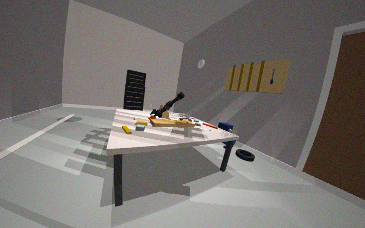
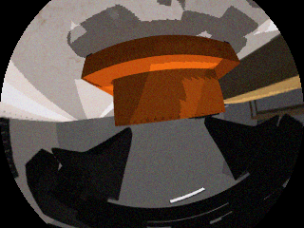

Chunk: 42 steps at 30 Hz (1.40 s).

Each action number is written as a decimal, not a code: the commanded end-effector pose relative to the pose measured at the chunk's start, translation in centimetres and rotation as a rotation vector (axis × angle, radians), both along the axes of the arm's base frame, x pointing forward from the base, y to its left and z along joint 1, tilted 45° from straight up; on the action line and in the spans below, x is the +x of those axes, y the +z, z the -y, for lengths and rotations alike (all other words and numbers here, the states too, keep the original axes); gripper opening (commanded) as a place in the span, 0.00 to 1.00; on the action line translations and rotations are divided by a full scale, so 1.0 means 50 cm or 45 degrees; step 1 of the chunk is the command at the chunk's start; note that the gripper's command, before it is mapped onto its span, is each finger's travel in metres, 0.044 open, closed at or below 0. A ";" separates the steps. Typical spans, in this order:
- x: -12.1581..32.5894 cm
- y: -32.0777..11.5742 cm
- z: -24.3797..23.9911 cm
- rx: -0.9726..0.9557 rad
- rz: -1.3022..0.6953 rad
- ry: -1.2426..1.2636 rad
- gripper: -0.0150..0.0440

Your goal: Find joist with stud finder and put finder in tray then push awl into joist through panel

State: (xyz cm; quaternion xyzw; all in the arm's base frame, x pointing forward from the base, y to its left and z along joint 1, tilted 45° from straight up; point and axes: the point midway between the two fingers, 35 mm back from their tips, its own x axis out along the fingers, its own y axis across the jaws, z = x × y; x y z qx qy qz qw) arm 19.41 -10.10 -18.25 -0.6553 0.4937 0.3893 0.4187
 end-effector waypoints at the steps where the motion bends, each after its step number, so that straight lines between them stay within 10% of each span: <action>1: -0.002 0.010 -0.002 -0.002 0.002 -0.008 1.00; 33: -0.003 0.120 0.087 -0.003 0.005 -0.024 1.00; 42: -0.015 0.039 0.074 0.702 -0.078 -0.743 1.00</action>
